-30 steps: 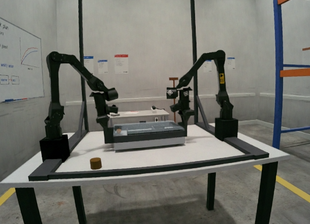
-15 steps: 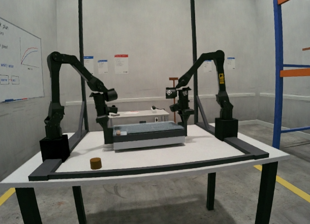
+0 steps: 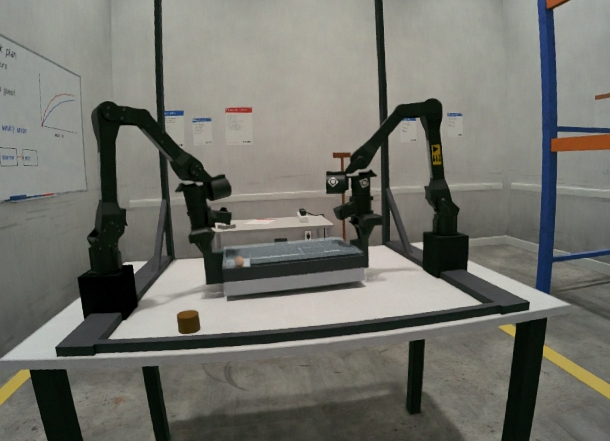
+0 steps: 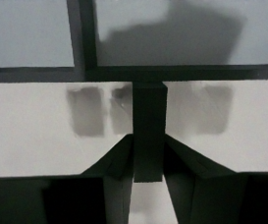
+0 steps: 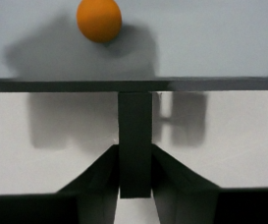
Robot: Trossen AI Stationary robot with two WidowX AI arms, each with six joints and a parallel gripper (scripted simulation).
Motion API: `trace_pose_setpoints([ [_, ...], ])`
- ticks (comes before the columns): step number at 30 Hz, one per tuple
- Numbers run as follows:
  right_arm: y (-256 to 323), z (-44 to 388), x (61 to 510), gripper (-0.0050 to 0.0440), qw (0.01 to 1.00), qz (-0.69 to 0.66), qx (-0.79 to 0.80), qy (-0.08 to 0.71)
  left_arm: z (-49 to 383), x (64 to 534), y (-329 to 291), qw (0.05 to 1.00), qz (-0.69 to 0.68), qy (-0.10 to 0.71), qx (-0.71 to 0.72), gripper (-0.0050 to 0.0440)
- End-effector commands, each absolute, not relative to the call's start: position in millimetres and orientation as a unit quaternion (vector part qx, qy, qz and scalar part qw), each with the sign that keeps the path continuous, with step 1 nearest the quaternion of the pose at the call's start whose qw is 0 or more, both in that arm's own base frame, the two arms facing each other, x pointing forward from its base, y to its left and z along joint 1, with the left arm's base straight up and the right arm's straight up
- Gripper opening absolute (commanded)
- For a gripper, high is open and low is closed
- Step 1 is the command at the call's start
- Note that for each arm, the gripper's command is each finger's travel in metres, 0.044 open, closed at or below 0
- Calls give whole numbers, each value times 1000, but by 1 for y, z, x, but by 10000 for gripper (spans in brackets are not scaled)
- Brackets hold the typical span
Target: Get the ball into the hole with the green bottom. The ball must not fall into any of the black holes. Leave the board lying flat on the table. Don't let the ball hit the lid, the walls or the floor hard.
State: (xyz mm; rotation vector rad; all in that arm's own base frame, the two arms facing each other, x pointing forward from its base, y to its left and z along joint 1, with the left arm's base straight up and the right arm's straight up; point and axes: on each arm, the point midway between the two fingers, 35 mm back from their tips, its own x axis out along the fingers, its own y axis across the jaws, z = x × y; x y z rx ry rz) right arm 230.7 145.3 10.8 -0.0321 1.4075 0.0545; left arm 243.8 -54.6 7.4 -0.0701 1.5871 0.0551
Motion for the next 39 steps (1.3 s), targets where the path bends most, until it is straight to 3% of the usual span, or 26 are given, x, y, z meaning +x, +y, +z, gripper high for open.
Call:
trace_pose_setpoints([
  [1, 149, 13, 231, -50, 779, 31, -8, 626, 21, 255, -58, 703, 16, 710, -36, -50],
  [17, 151, 32, 241, -50, 763, 44, 3, 645, 8, 246, -56, 726, 10, 686, -41, -50],
  [39, 152, 20, 235, -50, 774, 27, -12, 633, 14, 251, -58, 710, 22, 703, -28, -50],
])
